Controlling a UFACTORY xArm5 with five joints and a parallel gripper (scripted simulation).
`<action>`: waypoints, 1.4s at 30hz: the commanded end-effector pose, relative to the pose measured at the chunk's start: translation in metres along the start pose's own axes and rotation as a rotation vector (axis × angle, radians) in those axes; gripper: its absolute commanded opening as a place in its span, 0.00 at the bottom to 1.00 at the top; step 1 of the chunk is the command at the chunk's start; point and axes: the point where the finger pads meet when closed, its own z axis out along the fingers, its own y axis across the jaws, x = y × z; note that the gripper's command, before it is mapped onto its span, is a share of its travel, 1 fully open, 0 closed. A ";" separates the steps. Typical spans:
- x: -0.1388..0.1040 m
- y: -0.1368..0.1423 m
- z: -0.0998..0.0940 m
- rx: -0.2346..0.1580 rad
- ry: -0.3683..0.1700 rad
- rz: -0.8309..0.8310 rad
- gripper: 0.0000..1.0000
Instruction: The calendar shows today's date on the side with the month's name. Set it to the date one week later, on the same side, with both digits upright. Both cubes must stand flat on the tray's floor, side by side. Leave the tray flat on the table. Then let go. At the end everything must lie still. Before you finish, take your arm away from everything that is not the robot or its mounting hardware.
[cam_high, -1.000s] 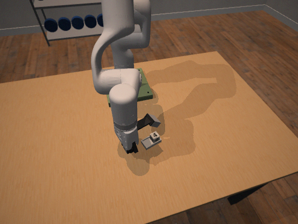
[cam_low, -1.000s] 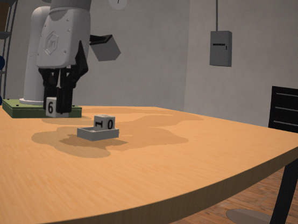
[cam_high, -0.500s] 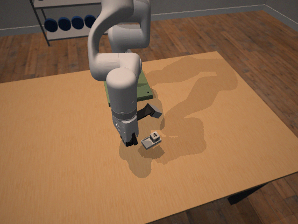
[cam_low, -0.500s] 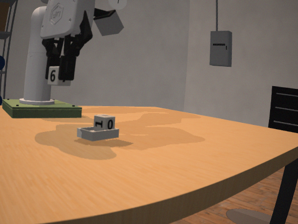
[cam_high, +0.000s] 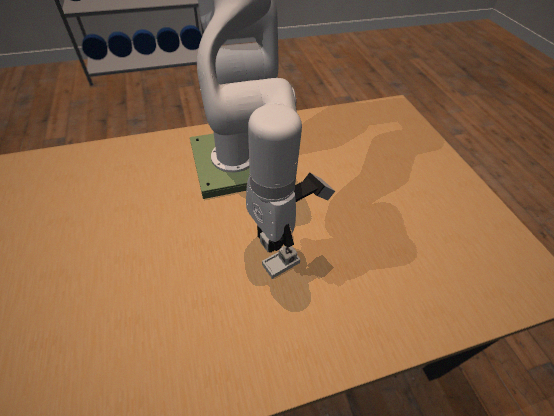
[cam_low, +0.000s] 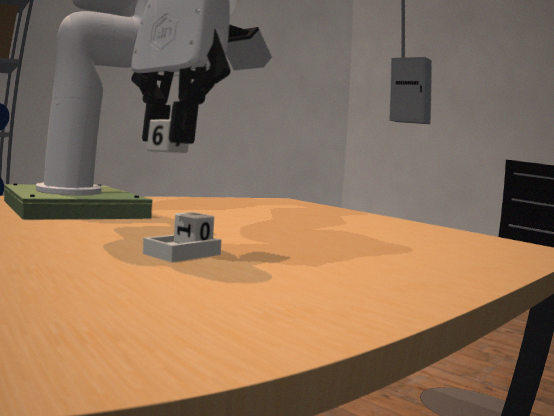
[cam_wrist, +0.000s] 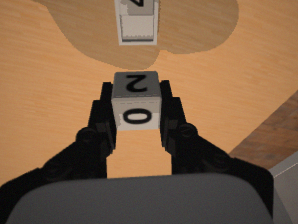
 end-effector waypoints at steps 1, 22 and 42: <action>0.015 0.001 -0.005 -0.007 -0.002 0.005 0.29; 0.015 0.001 0.006 -0.007 -0.002 0.005 0.29; 0.015 0.002 0.055 -0.007 -0.002 0.005 0.29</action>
